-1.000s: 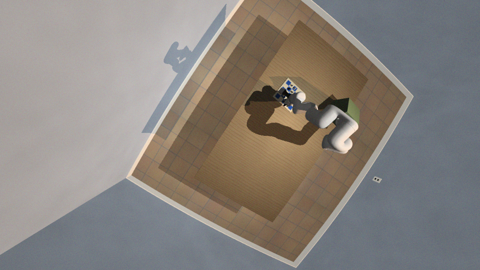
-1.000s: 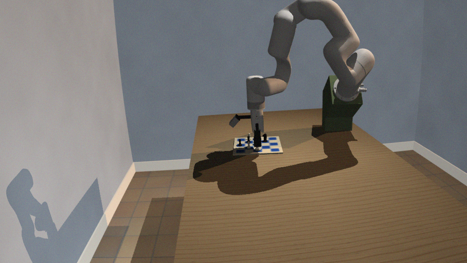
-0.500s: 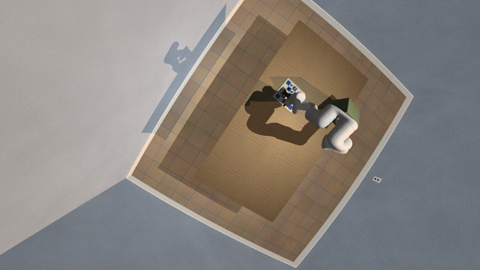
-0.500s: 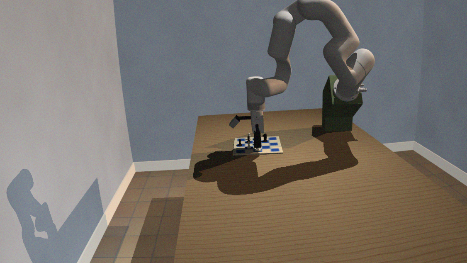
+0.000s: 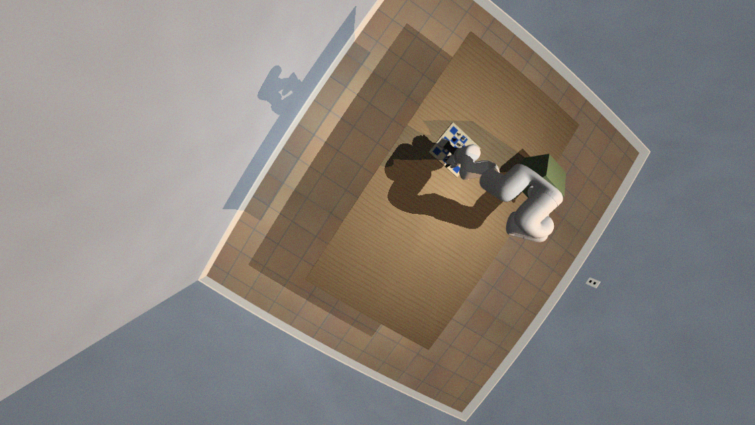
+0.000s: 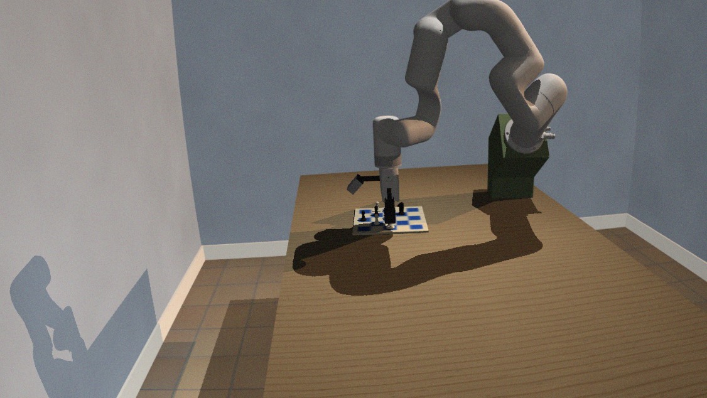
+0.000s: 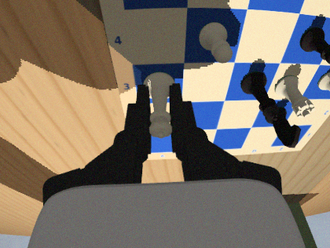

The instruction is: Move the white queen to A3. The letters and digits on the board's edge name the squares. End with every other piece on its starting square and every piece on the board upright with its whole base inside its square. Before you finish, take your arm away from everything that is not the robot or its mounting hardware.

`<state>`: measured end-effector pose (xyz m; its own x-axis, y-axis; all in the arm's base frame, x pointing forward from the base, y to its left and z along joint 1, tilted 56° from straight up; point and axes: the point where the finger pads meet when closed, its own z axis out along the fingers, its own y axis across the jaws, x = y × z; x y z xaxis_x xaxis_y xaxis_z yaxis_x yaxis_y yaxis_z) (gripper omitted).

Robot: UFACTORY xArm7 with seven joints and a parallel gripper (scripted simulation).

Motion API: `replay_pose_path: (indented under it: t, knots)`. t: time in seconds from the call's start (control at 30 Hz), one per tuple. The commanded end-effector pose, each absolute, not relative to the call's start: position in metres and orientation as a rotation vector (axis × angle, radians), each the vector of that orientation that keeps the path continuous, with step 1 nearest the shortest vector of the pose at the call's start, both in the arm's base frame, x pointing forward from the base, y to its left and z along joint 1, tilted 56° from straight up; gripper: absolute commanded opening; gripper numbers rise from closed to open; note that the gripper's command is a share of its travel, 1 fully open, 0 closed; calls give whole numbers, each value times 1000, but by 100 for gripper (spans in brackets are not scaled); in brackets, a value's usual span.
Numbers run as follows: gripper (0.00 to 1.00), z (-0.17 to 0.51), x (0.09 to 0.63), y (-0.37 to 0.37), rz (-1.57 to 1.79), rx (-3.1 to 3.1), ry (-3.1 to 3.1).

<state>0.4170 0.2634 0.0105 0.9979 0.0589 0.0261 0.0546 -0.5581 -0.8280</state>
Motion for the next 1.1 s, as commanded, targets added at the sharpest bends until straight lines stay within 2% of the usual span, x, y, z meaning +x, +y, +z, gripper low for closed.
replay_pose_path:
  t: [0.0,0.6,0.63,0.77,0.8,0.87,0.9,0.97,1.0,1.07]
  knots:
    - [0,11,419,262,2,-2165,-76]
    - [0,11,419,262,2,-2165,-76]
    - [8,11,419,262,2,-2165,-76]
    - [8,11,419,262,2,-2165,-76]
    - [17,11,419,262,2,-2165,-76]
    - [17,11,419,262,2,-2165,-76]
    - [25,11,419,262,2,-2165,-76]
    - [25,11,419,262,2,-2165,-76]
    - [34,11,419,262,2,-2165,-76]
    - [34,11,419,262,2,-2165,-76]
